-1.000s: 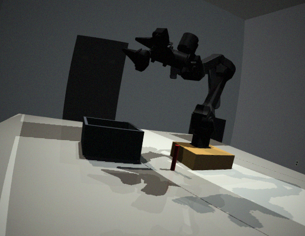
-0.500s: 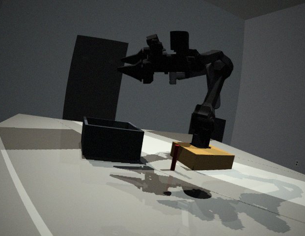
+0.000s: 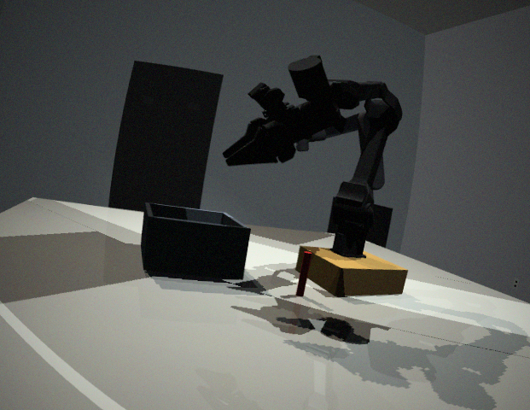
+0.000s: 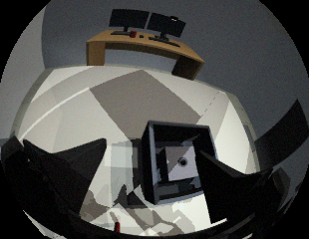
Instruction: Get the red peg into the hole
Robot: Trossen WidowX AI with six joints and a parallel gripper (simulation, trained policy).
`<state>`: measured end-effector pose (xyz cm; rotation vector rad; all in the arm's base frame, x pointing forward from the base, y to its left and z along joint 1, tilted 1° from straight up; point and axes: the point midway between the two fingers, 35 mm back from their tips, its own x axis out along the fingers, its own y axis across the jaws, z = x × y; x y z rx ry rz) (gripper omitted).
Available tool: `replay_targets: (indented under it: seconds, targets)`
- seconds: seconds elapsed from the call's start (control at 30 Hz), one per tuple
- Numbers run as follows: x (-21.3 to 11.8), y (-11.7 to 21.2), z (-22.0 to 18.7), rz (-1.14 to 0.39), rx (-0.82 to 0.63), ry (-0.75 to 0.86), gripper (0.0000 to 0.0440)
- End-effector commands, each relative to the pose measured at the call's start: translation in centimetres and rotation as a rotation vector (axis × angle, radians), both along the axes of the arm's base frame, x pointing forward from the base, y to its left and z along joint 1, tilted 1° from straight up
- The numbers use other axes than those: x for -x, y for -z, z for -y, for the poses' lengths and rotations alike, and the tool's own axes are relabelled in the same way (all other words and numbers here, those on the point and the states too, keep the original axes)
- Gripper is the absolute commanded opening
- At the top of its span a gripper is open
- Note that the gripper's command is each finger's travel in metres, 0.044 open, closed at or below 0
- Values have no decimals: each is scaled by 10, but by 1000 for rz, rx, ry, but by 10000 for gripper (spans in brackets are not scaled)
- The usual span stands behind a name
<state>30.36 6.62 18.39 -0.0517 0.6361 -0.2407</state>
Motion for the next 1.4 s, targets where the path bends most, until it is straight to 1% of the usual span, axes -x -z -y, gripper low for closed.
replay_targets:
  seconds: [0.0, 0.33, 0.5, 0.67, 1.0, 1.37]
  targets:
    - [14, 15, -6, -98, -80, 43, 440]
    - [64, 47, -21, -364, -241, 212, 440]
    - [90, 61, -29, -494, -286, 313, 440]
    - [108, 73, -36, -592, -303, 398, 440]
    - [125, 100, -45, -709, -310, 496, 440]
    - [128, 139, -52, -749, -332, 541, 440]
